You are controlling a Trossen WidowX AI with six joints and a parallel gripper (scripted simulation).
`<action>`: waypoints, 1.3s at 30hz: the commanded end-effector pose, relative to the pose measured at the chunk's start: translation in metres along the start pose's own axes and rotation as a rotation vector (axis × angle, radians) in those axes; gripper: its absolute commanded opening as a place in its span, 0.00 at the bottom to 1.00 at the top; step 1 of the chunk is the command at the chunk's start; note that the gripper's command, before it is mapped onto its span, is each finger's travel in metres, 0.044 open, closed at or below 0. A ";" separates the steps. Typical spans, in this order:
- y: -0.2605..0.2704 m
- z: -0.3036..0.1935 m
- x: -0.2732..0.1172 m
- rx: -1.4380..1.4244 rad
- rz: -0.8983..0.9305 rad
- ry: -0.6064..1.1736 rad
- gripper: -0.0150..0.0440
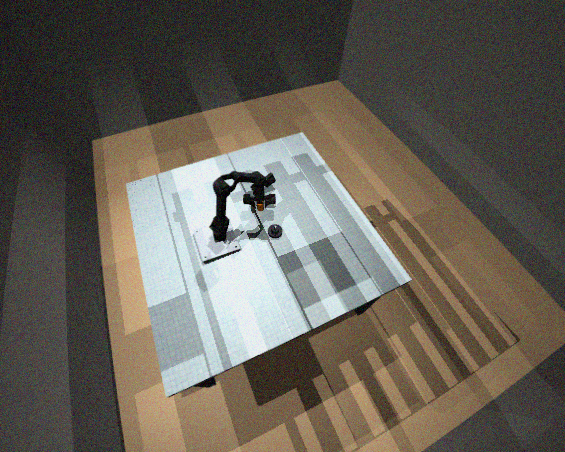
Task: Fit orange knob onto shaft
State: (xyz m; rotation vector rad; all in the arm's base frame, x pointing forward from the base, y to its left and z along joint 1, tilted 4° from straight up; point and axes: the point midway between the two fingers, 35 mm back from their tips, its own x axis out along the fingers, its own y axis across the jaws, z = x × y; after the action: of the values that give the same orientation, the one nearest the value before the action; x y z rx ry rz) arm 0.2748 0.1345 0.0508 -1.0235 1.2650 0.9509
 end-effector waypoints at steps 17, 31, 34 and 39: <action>-0.002 0.000 -0.061 -0.004 -0.013 -0.015 1.00; -0.003 0.002 -0.041 -0.004 -0.013 -0.015 1.00; -0.004 0.002 -0.036 -0.004 -0.013 -0.015 1.00; -0.004 0.002 -0.028 -0.004 -0.013 -0.015 1.00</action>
State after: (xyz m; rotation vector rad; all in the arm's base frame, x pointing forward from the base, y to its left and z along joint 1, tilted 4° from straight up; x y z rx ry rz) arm 0.2784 0.1358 0.0883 -1.0219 1.2304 0.9391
